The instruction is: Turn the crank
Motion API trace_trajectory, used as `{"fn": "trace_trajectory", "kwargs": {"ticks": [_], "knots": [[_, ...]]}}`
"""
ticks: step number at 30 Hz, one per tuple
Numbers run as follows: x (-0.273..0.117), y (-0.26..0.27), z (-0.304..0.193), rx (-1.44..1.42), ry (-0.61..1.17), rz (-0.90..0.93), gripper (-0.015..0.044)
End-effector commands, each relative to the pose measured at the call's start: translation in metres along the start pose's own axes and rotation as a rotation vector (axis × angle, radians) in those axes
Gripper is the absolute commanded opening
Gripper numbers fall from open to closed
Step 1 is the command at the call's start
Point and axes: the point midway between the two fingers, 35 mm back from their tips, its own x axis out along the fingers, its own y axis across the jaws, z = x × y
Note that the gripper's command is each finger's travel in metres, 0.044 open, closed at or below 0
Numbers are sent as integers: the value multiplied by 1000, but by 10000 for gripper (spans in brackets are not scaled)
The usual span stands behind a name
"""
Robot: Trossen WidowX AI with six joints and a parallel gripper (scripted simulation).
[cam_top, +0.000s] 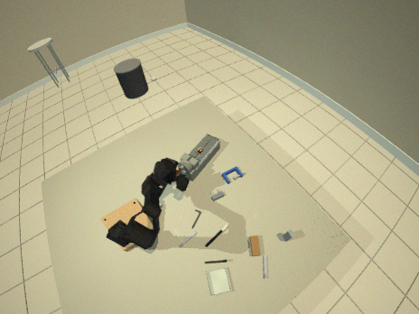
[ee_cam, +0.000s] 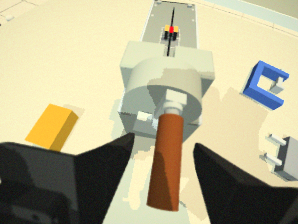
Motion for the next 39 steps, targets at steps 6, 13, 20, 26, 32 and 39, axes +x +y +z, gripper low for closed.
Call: {"fn": "trace_trajectory", "kwargs": {"ticks": [6,13,20,26,32,39], "knots": [[0,0,1,0,0,0,440],[-22,1,24,1,1,2,440],[-38,1,39,1,0,3,440],[-67,3,70,-3,1,10,440],[-72,3,82,4,7,4,440],[-55,1,105,46,39,-28,440]]}}
